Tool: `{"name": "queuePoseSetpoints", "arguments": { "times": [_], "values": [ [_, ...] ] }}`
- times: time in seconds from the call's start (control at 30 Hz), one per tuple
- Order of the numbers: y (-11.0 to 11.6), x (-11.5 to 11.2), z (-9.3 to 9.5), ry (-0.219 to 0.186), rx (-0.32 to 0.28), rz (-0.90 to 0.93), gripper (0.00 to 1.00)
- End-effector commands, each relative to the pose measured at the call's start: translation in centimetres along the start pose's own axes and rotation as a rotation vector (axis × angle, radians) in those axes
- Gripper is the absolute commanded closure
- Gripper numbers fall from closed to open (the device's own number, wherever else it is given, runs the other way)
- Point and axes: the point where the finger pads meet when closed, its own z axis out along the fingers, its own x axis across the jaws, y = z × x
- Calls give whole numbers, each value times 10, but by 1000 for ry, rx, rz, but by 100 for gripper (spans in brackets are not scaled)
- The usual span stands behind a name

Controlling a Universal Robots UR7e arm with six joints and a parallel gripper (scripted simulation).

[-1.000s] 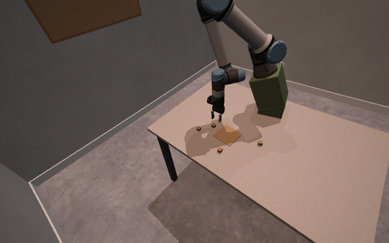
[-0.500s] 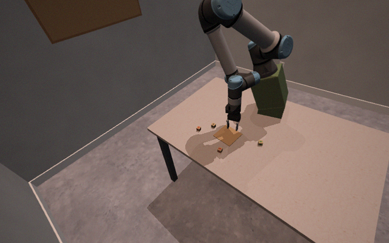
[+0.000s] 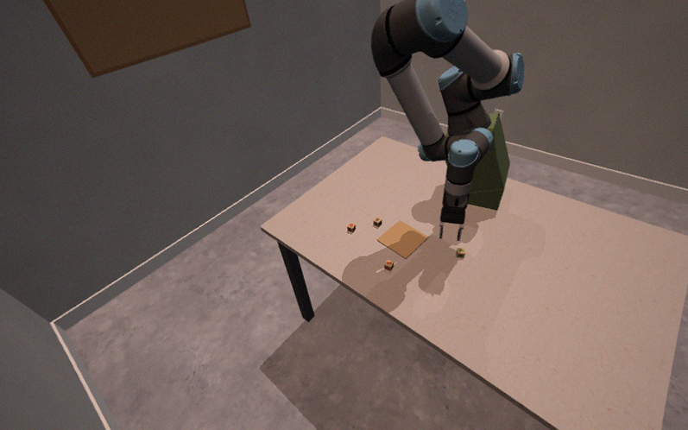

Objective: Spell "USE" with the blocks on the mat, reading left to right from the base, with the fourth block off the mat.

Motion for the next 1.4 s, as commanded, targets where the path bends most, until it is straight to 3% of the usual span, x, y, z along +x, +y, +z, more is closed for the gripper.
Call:
{"name": "queuePoseSetpoints", "arguments": {
  "times": [0.0,0.3,1.37],
  "values": [
    [2,-35,1,14,1,-57,0],
    [4,-46,1,19,2,-77,0],
    [4,-47,1,19,2,-77,0]
  ]
}}
